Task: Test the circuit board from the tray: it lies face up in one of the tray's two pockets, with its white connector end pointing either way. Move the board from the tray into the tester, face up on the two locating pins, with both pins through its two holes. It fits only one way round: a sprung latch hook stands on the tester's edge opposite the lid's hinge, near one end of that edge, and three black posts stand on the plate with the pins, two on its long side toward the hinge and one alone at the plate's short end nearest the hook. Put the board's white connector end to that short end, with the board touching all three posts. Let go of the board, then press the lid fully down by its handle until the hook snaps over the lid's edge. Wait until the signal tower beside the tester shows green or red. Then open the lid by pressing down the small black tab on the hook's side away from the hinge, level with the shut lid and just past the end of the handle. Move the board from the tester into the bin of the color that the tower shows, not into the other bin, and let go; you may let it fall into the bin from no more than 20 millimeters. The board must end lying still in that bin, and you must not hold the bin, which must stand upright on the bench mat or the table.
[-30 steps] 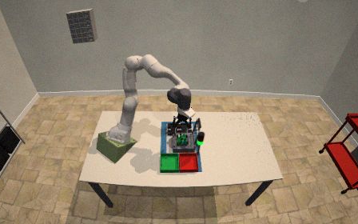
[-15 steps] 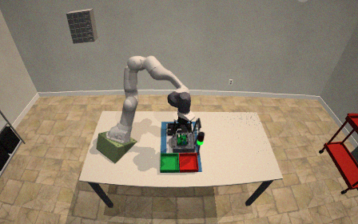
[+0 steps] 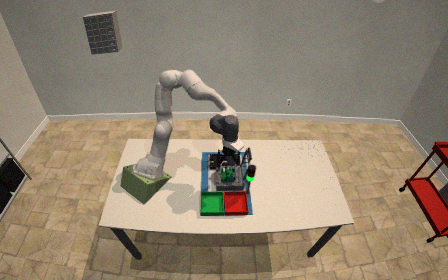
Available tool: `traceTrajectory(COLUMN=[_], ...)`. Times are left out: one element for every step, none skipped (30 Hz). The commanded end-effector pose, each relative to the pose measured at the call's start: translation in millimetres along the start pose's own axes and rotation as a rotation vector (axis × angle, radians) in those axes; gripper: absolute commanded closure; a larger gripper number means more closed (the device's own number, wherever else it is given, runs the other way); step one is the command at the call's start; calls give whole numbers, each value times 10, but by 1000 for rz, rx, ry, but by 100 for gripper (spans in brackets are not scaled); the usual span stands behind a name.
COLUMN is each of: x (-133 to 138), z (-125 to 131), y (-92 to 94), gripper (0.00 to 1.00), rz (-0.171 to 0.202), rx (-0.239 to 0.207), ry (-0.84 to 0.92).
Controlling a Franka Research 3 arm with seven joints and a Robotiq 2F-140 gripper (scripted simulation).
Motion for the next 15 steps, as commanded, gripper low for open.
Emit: traceTrajectory(x=[7, 7, 7, 7, 7, 7, 7, 8, 8, 8, 8, 9, 9, 10, 10], z=[-4, -4, -4, -4, -4, -4, -4, -4, -4, -4, -4, -4, -5, -5, -5], y=[-17, -17, -17, -17, -17, -19, -24, -32, -45, -62, -83, -109, -139, -172, -207], gripper=[42, 42, 42, 42, 42, 42, 42, 42, 42, 42, 42, 42, 42, 42, 42], rz=[0, 0, 0, 0, 0, 0, 0, 0, 0, 0, 0, 0, 0, 0, 0], rx=[0, 0, 0, 0, 0, 0, 0, 0, 0, 0, 0, 0, 0, 0, 0], ry=[5, 5, 5, 5, 5, 5, 5, 5, 5, 5, 5, 5, 5, 5, 5])
Point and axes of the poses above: the point where the finger pads meet when closed, its own y axis back along the fingers, its own x axis across the jaws, z = x × y, the point moved 8 cm from there along y, back along the fingers, and after that the axes turned 8 degrees about y, right-handed, at the moved point
